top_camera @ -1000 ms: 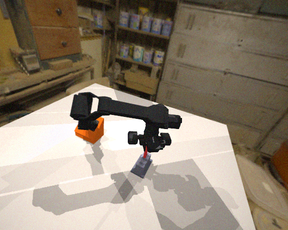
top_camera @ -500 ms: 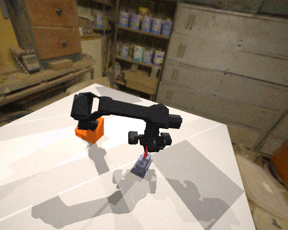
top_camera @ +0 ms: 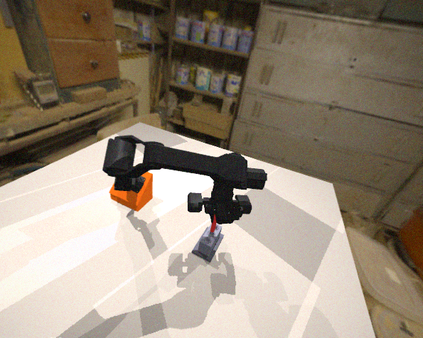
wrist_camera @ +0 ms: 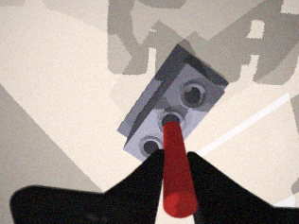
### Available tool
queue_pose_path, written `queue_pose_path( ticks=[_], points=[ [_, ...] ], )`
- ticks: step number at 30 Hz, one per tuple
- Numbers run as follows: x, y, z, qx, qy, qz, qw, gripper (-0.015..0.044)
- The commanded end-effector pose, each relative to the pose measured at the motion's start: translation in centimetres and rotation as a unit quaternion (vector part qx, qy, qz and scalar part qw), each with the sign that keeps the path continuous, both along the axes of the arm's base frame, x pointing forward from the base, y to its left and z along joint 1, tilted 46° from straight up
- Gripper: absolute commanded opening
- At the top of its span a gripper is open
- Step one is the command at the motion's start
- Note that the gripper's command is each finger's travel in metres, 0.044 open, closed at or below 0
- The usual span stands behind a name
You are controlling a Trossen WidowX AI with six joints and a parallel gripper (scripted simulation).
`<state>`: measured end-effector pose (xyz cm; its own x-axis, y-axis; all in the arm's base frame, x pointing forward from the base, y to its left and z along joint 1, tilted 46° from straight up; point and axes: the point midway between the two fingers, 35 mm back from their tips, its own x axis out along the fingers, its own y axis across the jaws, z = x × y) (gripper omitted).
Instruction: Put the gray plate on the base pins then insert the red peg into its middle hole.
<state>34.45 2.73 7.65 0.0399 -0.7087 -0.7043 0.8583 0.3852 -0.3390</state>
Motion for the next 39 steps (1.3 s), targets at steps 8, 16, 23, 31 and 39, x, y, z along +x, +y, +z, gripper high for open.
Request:
queue_pose_path(
  ticks=[8,16,23,31,39],
  points=[
    [0.1,-1.0,-0.9,-0.001,0.000,0.001,1.000,0.0000],
    [0.2,-1.2,-1.1,-0.001,0.000,0.001,1.000,0.0000],
    [0.2,-1.0,-1.0,0.000,-0.001,0.000,1.000,0.0000],
    [0.2,-1.1,-1.1,0.000,-0.001,0.000,1.000,0.0000],
    [0.1,-1.1,-1.3,0.000,-0.001,0.000,1.000,0.0000]
  ],
)
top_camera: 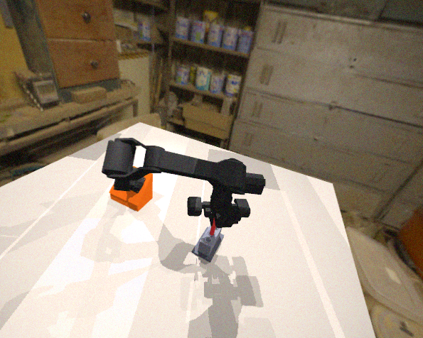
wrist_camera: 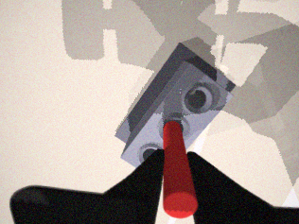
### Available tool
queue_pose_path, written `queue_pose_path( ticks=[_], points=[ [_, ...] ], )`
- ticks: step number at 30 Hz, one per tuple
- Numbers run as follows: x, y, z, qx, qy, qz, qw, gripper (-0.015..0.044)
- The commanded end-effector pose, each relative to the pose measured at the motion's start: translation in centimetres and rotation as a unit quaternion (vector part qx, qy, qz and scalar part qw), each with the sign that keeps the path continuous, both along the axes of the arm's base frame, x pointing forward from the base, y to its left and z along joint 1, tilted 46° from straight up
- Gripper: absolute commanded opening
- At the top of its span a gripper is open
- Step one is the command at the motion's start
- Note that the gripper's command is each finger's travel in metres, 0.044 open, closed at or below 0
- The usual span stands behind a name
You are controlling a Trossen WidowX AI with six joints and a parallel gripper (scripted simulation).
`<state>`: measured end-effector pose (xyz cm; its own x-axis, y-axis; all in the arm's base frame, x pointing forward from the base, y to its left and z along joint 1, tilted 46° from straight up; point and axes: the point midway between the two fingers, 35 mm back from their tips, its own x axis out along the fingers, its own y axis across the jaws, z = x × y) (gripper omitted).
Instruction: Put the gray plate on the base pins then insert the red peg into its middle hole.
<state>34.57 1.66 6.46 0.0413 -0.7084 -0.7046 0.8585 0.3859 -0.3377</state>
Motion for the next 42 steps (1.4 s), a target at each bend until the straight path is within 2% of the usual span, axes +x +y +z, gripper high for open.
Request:
queue_pose_path(
  ticks=[1,18,24,42],
  points=[
    [-0.04,0.00,-0.17,0.000,0.000,0.000,1.000,0.0000],
    [-0.01,-0.03,-0.14,0.000,0.000,0.000,1.000,0.0000],
    [-0.01,-0.03,-0.14,0.000,0.000,0.000,1.000,0.0150],
    [-0.07,0.41,0.26,-0.002,0.001,0.001,1.000,0.0150]
  ],
)
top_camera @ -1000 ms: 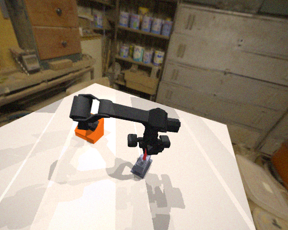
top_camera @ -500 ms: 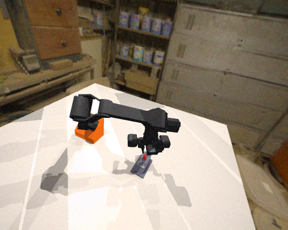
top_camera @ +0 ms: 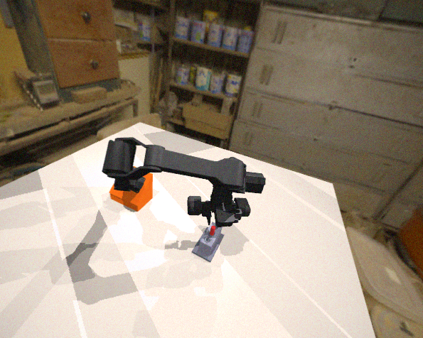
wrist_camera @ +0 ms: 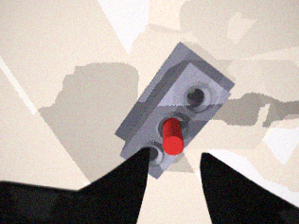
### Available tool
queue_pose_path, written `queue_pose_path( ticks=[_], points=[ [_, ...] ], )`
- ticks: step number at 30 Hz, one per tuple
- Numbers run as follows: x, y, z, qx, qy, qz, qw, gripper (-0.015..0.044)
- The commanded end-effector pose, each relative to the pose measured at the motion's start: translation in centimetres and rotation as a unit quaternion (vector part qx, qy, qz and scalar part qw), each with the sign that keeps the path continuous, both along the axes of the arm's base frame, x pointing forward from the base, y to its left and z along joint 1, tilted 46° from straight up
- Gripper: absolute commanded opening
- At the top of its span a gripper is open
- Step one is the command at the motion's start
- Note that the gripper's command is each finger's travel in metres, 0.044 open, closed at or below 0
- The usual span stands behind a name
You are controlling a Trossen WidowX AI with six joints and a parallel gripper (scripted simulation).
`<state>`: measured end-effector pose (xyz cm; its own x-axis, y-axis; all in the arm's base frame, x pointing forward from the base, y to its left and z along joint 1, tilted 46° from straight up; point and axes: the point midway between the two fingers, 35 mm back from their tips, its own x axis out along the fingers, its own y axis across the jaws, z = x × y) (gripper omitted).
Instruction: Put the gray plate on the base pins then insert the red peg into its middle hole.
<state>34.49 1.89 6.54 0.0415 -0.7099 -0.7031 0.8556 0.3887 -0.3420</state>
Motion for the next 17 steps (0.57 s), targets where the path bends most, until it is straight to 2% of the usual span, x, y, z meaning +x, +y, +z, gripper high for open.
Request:
queue_pose_path(
  ticks=[1,17],
  points=[
    [0.00,0.24,0.22,-0.001,-0.001,-0.001,1.000,0.0150],
    [-0.14,0.86,0.92,-0.001,-0.001,-0.001,1.000,0.0150]
  ],
)
